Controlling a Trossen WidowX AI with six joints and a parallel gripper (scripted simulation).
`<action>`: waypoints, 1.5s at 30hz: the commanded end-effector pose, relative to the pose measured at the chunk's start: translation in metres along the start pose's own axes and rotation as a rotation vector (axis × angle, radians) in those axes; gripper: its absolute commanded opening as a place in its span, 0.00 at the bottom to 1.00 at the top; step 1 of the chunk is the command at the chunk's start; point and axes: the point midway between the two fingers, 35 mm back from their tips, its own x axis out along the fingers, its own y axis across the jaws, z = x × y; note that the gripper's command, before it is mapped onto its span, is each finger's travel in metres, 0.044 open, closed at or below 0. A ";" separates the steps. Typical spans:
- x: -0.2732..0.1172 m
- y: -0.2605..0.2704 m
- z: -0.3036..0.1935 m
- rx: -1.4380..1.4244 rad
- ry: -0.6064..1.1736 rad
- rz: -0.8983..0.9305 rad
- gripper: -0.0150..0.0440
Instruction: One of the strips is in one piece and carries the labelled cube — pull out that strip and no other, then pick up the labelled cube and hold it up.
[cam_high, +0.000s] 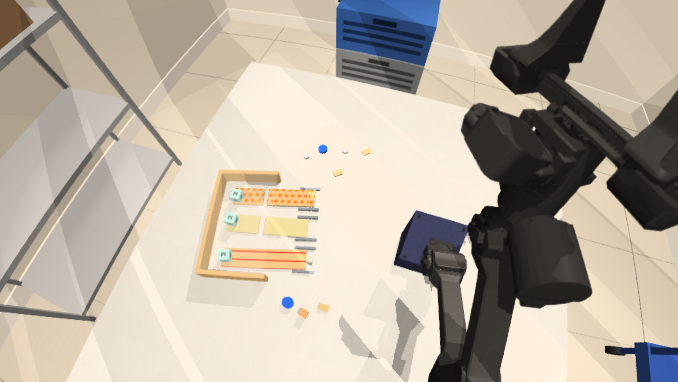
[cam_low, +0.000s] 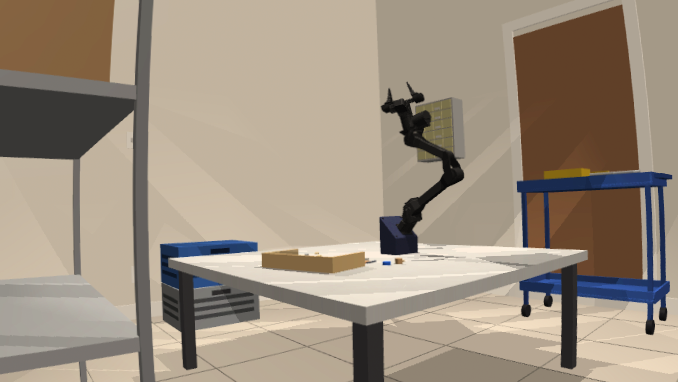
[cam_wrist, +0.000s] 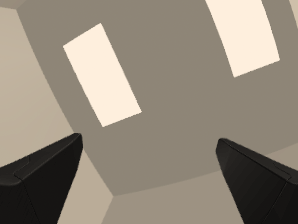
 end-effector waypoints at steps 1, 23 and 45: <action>-0.017 0.070 0.030 0.219 -0.097 0.237 0.93; -0.279 0.266 0.186 1.185 -0.069 1.633 0.93; -0.441 0.251 0.206 1.350 0.397 2.365 0.93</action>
